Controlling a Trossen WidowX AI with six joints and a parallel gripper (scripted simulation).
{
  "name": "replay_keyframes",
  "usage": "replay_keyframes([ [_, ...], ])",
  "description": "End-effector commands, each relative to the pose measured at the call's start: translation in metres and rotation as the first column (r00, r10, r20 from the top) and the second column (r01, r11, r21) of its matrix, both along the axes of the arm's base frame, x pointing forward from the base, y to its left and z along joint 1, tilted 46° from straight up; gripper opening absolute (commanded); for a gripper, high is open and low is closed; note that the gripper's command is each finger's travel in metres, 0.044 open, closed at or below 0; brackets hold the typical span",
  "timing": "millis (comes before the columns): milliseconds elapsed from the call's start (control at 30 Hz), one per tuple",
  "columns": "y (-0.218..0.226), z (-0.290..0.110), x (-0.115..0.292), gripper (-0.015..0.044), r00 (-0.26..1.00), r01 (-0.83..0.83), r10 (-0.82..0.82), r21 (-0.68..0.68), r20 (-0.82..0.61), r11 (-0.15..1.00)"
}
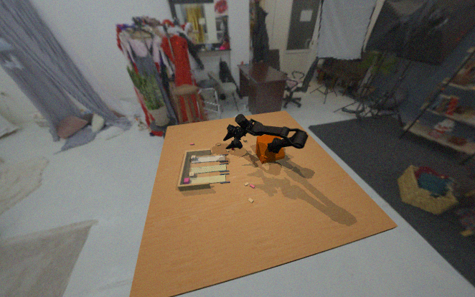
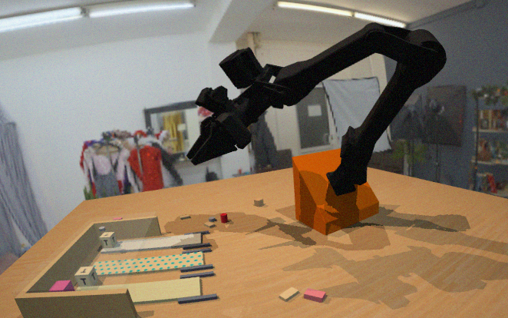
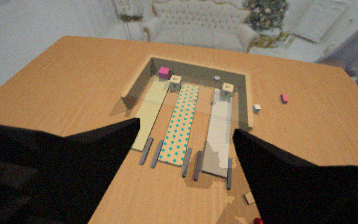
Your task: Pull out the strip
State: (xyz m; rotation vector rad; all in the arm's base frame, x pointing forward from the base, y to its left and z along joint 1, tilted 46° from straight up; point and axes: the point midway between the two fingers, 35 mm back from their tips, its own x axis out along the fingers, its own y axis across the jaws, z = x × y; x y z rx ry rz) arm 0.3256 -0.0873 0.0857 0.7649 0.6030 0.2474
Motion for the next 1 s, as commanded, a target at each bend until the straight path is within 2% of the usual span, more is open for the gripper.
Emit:
replay_keyframes([
  [0,0.001,-0.001,-0.002,0.04,1.0,-0.011,0.011,0.003,0.008,1.0],
  [200,0.001,-0.001,-0.002,0.04,1.0,-0.011,0.011,0.003,0.008,1.0],
  [267,0.0,-0.004,0.002,0.0347,1.0,-0.019,0.019,0.005,-0.015,1.0],
  [467,-0.008,-0.039,0.033,0.019,0.97,-0.108,0.112,0.028,-0.217,0.994],
  [700,-0.003,-0.084,0.053,0.0006,0.857,-0.253,0.266,0.09,-0.442,0.963],
  [967,0.016,-0.13,0.052,0.0,0.622,-0.43,0.477,0.238,-0.621,0.871],
])
